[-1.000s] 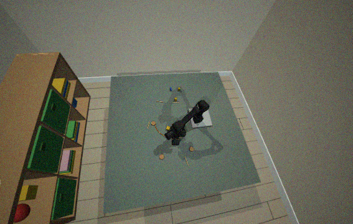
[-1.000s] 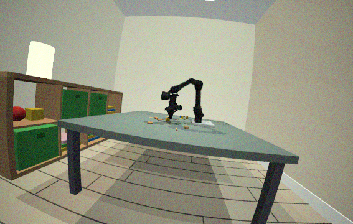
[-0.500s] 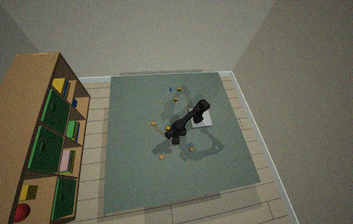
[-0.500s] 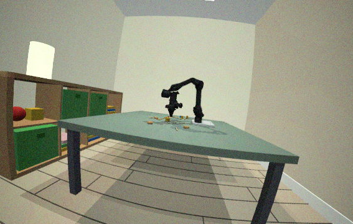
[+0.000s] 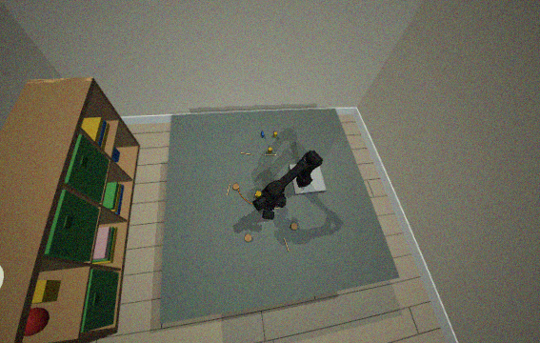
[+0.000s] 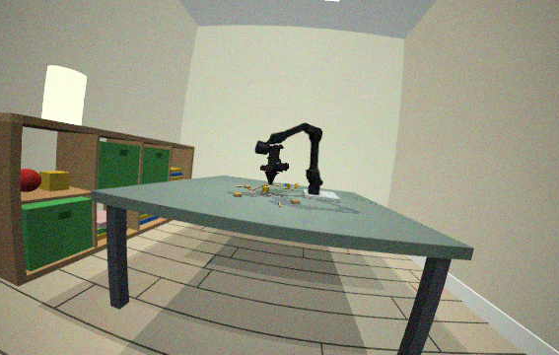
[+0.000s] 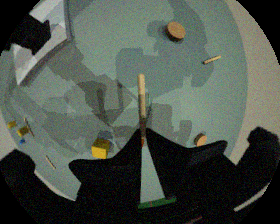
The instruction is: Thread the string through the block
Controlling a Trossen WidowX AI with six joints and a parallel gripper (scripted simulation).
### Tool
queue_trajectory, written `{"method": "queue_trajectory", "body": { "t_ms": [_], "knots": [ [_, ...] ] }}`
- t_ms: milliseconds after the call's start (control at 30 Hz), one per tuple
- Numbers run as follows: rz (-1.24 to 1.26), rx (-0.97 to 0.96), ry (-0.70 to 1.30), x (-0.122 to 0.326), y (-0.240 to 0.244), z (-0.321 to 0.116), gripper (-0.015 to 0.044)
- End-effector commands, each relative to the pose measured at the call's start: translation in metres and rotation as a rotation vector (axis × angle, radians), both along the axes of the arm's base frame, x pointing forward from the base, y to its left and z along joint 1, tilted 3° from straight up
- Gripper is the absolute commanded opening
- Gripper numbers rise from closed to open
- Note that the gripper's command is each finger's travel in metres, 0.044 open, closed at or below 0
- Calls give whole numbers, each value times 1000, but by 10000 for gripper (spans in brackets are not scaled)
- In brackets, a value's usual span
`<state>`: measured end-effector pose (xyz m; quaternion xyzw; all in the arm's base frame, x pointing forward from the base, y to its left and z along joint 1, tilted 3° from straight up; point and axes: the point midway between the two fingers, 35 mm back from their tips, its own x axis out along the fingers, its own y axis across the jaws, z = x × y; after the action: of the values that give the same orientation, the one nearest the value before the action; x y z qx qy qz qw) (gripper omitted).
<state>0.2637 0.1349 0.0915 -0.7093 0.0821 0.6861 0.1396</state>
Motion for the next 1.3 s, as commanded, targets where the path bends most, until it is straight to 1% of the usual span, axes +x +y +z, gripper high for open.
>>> {"method": "queue_trajectory", "body": {
  "t_ms": [0, 1267],
  "knots": [
    [-111, 3, 13, 3, 0, 0, 0],
    [-1491, 66, 110, 44, -1, 7, 0]
  ]
}}
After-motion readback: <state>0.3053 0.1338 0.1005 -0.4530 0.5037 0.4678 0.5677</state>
